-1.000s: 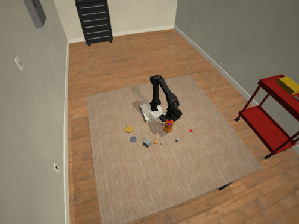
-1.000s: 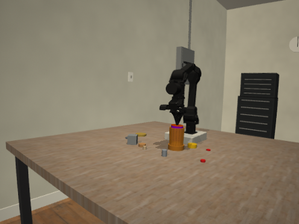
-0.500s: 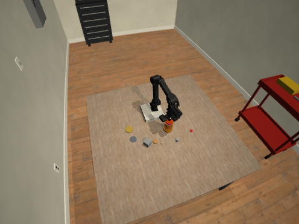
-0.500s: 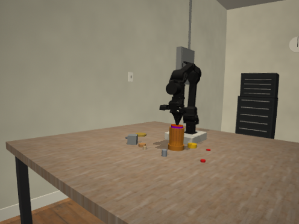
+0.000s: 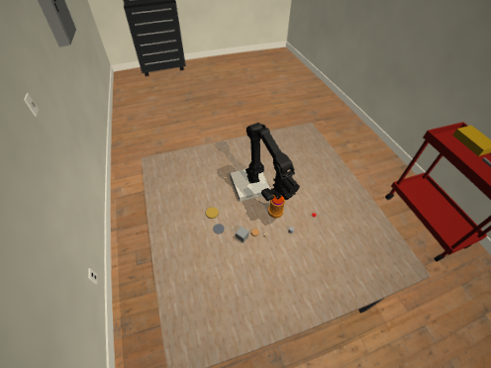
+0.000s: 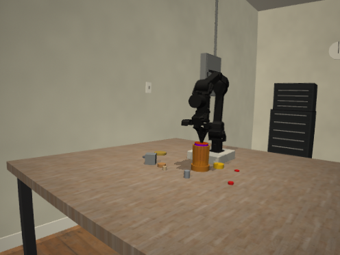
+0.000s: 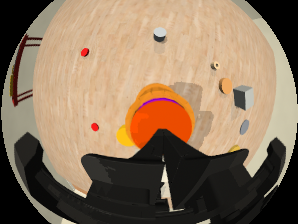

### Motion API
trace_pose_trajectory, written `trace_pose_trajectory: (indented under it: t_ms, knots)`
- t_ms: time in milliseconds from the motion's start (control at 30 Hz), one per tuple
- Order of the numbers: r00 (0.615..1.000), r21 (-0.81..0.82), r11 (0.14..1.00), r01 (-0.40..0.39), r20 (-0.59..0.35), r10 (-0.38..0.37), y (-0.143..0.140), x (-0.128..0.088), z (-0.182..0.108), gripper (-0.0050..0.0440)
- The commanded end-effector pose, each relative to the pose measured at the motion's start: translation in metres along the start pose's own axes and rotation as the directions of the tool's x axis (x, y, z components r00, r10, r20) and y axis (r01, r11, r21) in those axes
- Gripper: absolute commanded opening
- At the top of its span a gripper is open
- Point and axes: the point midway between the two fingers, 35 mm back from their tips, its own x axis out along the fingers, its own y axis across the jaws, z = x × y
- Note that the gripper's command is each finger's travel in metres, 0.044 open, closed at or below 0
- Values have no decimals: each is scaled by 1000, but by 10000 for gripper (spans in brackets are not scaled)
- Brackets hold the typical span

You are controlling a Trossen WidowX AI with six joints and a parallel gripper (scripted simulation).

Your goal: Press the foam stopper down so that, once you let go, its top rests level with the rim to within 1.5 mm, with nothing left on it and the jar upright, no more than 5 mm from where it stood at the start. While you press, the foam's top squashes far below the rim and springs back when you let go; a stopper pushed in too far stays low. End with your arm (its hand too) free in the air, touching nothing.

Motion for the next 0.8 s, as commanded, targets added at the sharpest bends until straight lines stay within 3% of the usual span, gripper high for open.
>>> trace_pose_trajectory:
  t_ms: [0, 767]
  knots:
    - [1000, 0, 1000, 0, -9, 0, 0, 3, -2, 0]
    - [1000, 0, 1000, 0, -9, 0, 0, 4, -3, 0]
